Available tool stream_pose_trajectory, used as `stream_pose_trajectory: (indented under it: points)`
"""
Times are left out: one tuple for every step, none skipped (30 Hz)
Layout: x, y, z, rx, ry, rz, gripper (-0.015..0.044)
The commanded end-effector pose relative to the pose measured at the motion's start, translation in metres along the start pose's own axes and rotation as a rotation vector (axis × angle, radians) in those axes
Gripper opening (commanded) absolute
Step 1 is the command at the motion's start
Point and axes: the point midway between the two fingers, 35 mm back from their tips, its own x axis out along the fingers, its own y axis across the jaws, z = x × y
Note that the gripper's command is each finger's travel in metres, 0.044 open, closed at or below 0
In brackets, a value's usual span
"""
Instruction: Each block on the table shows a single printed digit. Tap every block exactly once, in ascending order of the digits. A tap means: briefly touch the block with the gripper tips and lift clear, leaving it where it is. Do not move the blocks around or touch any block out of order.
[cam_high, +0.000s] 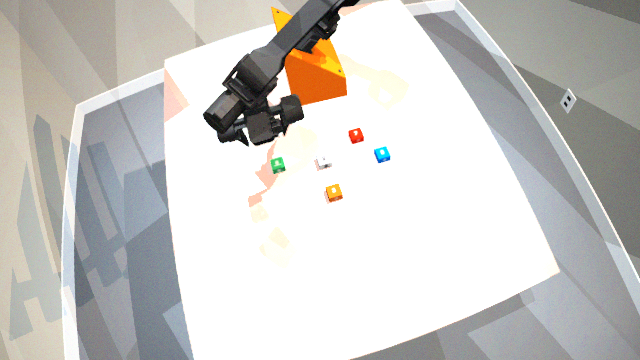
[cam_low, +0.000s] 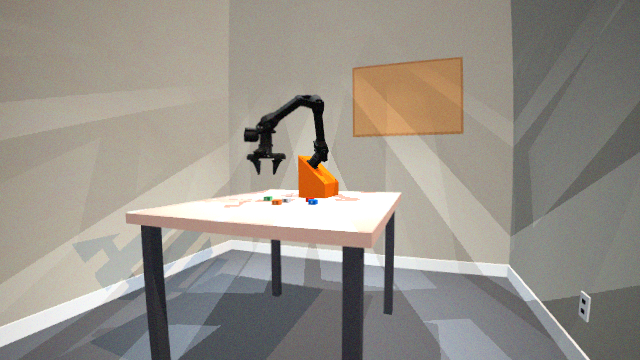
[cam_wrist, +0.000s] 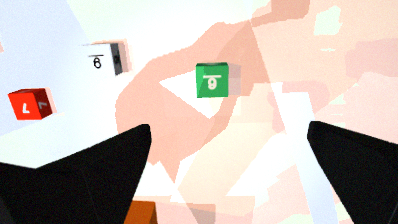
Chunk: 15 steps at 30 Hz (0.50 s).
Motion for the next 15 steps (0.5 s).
stream_pose_trajectory:
  points:
    - [-0.001, 0.021, 0.009, -0.001, 0.004, -0.005, 0.0400]
    - [-0.002, 0.037, 0.015, 0.000, 0.003, -0.006, 0.0400]
    - [-0.002, 0.053, 0.020, 0.000, 0.003, -0.006, 0.0400]
    - [-0.001, 0.070, 0.024, 0.000, 0.003, -0.004, 0.0400]
    - [-0.001, 0.086, 0.027, -0.001, 0.003, -0.001, 0.0400]
    - [0.000, 0.100, 0.028, -0.001, 0.004, 0.003, 0.0400]
    - [0.001, 0.108, 0.029, -0.002, 0.004, 0.005, 0.0400]
    - [0.001, 0.111, 0.029, -0.002, 0.004, 0.006, 0.0400]
    - [0.001, 0.111, 0.029, -0.002, 0.004, 0.006, 0.0400]
    - [0.001, 0.111, 0.029, -0.002, 0.004, 0.006, 0.0400]
    - [0.001, 0.111, 0.029, -0.002, 0.004, 0.006, 0.0400]
    - [0.001, 0.111, 0.029, -0.002, 0.004, 0.006, 0.0400]
    - [0.001, 0.111, 0.029, -0.002, 0.004, 0.006, 0.0400]
    - [0.001, 0.111, 0.029, -0.002, 0.004, 0.006, 0.0400]
    - [0.001, 0.111, 0.029, -0.002, 0.004, 0.006, 0.0400]
